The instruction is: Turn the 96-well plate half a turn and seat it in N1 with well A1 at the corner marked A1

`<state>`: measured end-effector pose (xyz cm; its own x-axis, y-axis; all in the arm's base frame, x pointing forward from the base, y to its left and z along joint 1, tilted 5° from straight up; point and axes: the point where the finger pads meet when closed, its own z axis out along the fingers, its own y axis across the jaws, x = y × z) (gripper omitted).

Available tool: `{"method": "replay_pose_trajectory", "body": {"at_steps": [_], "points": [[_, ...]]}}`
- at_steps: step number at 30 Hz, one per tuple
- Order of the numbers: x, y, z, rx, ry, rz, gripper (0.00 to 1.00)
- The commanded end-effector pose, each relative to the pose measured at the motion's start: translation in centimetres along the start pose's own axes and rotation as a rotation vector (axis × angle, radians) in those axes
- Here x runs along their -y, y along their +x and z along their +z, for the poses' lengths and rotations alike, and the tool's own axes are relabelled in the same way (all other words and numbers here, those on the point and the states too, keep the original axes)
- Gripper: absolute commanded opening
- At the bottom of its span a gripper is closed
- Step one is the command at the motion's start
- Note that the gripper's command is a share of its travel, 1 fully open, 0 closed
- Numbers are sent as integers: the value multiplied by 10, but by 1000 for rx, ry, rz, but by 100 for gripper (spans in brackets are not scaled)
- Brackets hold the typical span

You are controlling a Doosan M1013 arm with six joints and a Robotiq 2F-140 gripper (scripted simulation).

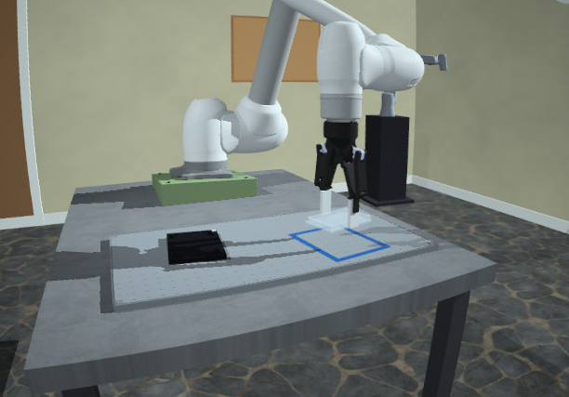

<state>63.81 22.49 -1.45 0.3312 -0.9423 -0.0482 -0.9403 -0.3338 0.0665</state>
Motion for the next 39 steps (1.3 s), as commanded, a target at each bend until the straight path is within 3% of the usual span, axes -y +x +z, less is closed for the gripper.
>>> {"method": "replay_pose_trajectory", "body": {"at_steps": [1,39], "points": [[0,0,2,0,0,0,0],[0,0,24,0,0,0,0]]}}
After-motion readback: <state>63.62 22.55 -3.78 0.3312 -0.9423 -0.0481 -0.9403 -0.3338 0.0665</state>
